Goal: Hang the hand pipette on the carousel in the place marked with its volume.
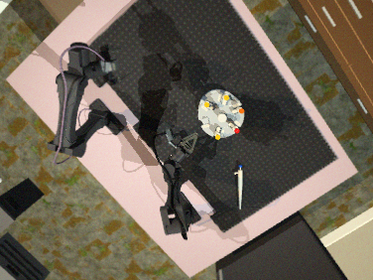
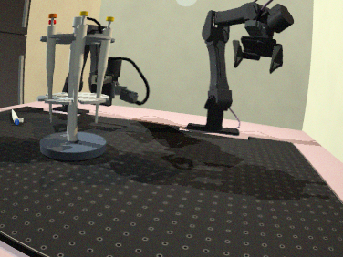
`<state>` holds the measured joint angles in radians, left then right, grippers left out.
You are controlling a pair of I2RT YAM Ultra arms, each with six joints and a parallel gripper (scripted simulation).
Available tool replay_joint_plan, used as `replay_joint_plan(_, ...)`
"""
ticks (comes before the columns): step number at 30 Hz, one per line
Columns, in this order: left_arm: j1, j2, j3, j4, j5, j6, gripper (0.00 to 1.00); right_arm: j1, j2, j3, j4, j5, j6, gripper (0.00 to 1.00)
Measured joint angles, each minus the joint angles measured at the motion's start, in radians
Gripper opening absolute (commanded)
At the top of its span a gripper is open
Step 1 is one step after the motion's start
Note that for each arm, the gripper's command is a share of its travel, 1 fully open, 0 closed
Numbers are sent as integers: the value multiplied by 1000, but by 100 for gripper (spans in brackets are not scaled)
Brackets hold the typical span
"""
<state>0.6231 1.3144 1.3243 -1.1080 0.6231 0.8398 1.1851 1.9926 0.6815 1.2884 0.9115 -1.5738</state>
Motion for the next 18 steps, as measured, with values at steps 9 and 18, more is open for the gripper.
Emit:
replay_joint_plan(9, 0, 0, 0, 0, 0, 0, 100, 0, 0, 0, 0, 0, 0, 49)
replay_joint_plan(18, 0, 0, 0, 0, 0, 0, 100, 0, -16, 0, -10, 0, 0, 49)
